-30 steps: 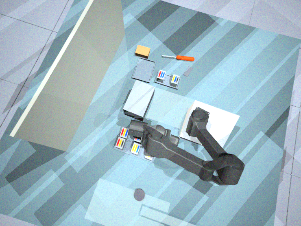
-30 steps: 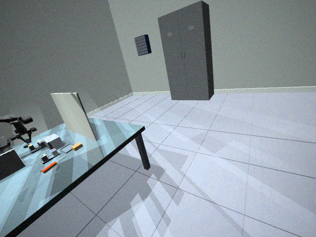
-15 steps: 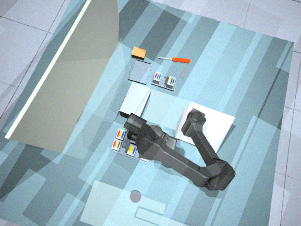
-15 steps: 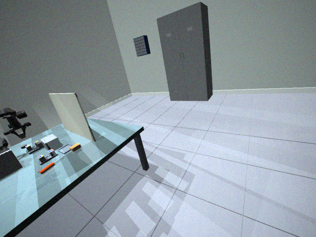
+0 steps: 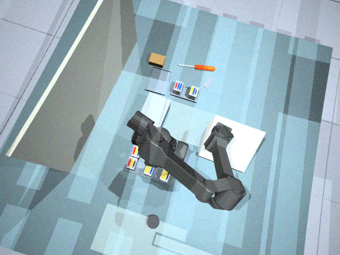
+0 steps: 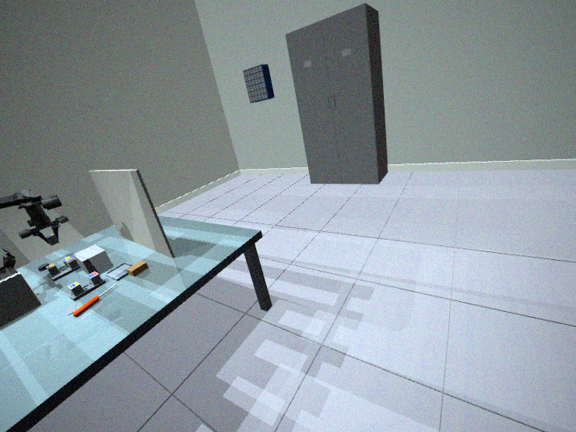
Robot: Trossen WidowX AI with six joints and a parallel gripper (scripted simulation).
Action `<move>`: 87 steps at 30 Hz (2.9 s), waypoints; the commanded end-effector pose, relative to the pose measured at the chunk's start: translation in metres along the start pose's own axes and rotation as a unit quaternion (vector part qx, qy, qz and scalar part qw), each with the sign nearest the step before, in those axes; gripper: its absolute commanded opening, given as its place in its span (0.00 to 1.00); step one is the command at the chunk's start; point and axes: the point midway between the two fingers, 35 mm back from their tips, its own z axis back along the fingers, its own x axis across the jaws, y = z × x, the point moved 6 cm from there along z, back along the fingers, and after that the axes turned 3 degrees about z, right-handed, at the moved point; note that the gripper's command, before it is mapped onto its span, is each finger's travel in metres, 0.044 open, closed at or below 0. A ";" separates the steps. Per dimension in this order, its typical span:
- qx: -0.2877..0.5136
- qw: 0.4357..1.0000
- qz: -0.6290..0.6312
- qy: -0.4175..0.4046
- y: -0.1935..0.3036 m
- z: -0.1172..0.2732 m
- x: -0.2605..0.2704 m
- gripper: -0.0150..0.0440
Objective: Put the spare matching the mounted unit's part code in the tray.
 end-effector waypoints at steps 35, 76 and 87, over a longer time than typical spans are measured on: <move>0.018 1.000 -0.017 0.016 0.154 0.019 -0.101 0.25; 0.000 1.000 0.008 0.004 0.343 -0.015 -0.109 0.25; 0.000 1.000 0.008 0.004 0.344 -0.027 -0.112 0.25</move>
